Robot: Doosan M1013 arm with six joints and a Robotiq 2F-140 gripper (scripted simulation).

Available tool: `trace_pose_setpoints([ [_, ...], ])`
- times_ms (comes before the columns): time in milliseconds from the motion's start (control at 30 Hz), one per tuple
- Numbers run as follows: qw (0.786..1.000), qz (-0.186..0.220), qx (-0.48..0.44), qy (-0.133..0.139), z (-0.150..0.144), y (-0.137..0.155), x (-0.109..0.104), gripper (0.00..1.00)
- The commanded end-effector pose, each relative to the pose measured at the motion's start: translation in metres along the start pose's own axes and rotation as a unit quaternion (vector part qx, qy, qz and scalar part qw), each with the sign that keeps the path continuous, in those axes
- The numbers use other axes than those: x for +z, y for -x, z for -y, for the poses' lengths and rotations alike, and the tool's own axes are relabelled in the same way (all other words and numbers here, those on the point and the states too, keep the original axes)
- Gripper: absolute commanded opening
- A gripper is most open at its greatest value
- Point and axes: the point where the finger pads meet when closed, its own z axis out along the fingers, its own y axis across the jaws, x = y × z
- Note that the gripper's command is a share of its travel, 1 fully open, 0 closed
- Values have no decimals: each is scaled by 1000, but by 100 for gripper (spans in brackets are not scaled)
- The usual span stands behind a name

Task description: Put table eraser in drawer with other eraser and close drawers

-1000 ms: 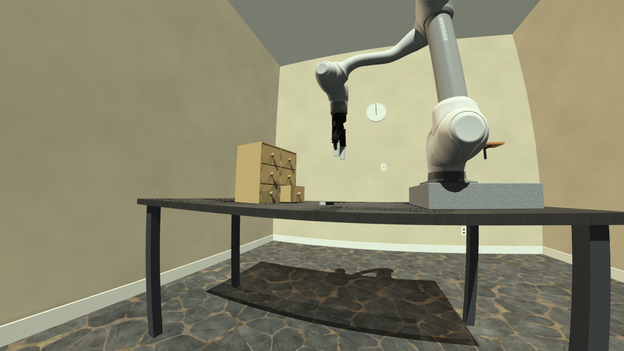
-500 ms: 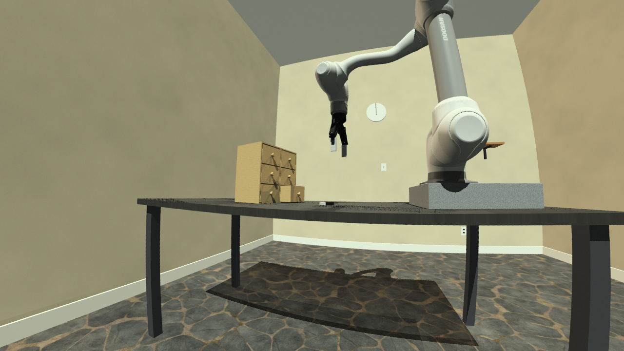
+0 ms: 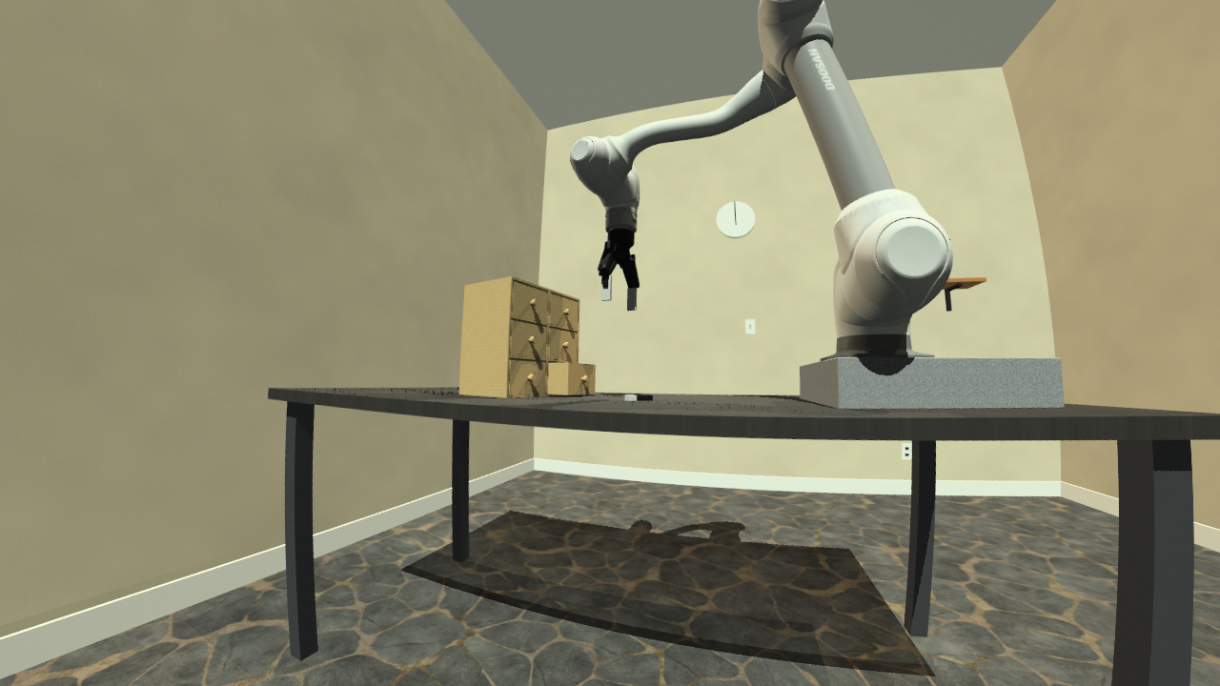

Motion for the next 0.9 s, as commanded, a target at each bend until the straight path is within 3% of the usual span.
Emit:
trace_pose_setpoints([
  [0, 1000, 2, -1, 1, -3, -21, 1, 100],
  [167, 1000, -19, -2, 3, -3, -30, 11, 100],
  [333, 997, -75, -3, 6, -3, -54, 35, 100],
  [400, 997, -75, -3, 6, -3, -54, 35, 100],
  [667, 983, -183, -6, 14, -3, -101, 82, 100],
  [867, 974, -224, -7, 16, -3, -119, 100, 100],
])
